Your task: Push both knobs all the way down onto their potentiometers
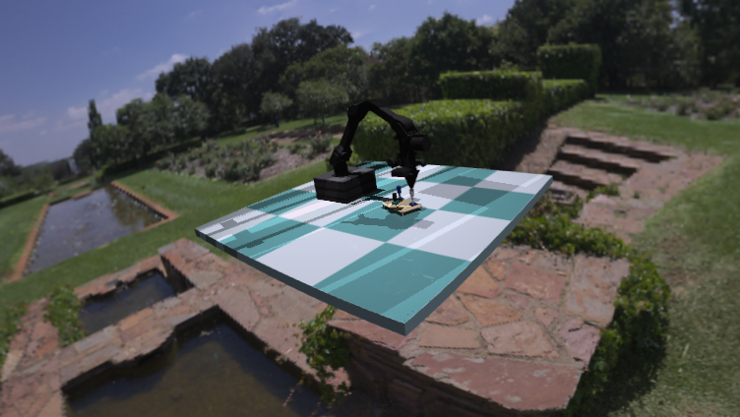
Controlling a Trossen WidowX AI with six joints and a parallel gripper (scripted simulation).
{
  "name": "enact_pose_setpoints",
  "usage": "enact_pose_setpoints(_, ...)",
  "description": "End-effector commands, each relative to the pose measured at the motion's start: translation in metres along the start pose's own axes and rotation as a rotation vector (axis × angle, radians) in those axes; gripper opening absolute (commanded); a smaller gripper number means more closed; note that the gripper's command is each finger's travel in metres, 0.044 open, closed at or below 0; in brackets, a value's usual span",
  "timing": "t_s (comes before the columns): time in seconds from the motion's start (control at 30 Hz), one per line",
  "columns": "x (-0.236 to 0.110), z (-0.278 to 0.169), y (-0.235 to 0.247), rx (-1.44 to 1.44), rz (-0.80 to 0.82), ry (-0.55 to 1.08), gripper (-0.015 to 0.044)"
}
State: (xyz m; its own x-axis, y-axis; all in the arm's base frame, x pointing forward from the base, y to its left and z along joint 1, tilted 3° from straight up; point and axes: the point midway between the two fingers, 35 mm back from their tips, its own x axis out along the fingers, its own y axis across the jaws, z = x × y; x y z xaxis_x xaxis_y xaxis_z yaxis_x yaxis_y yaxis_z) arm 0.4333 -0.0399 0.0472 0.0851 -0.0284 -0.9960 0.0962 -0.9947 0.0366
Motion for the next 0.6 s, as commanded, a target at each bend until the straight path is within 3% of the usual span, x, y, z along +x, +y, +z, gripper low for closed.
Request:
enact_pose_setpoints(0.0,0.0032,0.0014,-0.0004,0.004,-0.003,-0.005,0.0000)
enact_pose_setpoints(0.57,0.0032,0.0014,-0.0004,0.004,-0.003,-0.005,0.0000)
